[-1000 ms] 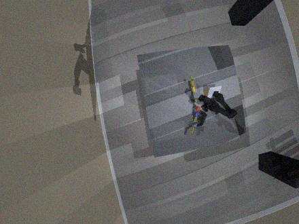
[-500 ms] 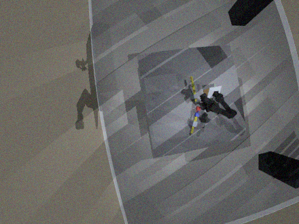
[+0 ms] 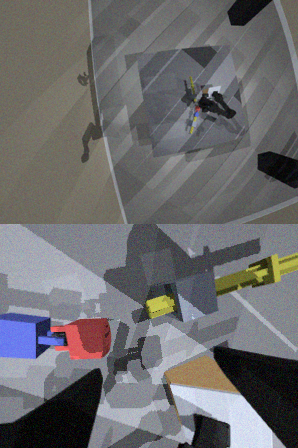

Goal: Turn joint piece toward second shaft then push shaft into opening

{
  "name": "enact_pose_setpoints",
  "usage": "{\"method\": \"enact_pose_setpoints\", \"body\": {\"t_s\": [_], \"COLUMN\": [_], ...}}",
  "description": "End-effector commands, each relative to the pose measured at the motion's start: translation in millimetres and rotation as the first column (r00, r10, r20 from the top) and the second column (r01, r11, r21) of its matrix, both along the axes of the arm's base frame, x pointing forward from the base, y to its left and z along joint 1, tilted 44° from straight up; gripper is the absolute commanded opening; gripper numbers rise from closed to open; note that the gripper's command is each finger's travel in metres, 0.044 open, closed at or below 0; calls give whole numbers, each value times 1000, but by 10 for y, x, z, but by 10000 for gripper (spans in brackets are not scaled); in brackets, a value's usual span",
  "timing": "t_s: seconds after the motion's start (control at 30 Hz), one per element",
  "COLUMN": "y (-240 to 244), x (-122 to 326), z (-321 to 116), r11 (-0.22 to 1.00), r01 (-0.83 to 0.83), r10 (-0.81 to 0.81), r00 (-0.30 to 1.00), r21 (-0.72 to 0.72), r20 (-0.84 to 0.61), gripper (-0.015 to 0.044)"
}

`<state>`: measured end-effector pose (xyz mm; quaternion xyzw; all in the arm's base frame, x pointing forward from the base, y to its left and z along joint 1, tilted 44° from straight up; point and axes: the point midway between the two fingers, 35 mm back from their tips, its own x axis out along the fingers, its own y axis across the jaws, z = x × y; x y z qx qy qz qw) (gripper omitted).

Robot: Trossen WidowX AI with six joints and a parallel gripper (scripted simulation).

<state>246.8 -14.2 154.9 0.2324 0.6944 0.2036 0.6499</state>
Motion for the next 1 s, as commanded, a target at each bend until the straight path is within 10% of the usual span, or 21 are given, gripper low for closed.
{"method": "enact_pose_setpoints", "body": {"t_s": [0.0,0.97], "y": [3,61], "x": [-1,4], "z": [-16,-68], "r11": [996,732], "r01": [88,626], "r10": [-89,-671], "r00": [994,590], "r21": [-17,-270], "r20": [-70,-449], "gripper": [440,440]}}
